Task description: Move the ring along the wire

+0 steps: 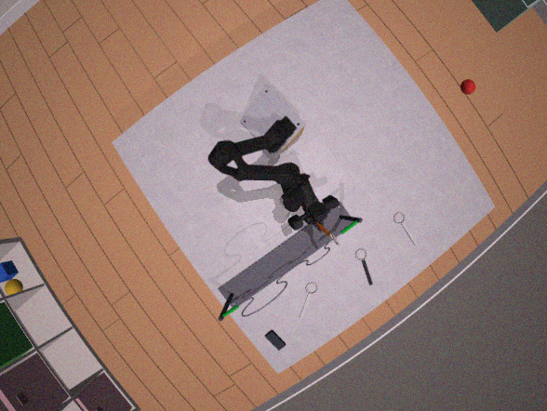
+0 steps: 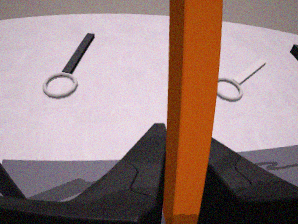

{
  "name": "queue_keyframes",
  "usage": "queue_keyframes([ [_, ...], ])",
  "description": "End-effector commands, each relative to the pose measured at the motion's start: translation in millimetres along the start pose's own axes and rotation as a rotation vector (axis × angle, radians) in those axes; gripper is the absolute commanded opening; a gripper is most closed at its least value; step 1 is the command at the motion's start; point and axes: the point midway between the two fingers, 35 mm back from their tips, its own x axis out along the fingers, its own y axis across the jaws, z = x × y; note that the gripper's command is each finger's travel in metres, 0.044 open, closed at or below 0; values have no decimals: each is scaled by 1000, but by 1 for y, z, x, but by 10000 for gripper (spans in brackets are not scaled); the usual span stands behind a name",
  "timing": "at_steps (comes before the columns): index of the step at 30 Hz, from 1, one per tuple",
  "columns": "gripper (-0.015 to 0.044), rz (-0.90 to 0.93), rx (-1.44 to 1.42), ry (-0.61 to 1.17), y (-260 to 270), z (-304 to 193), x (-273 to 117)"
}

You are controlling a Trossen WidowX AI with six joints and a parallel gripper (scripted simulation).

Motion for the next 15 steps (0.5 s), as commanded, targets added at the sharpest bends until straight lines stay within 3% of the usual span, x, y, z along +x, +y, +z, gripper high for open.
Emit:
queue_keyframes([
  [1,-150,14,23,9,9,-2,-1],
  [15,-150,26,48,11,26,-1,-4],
])
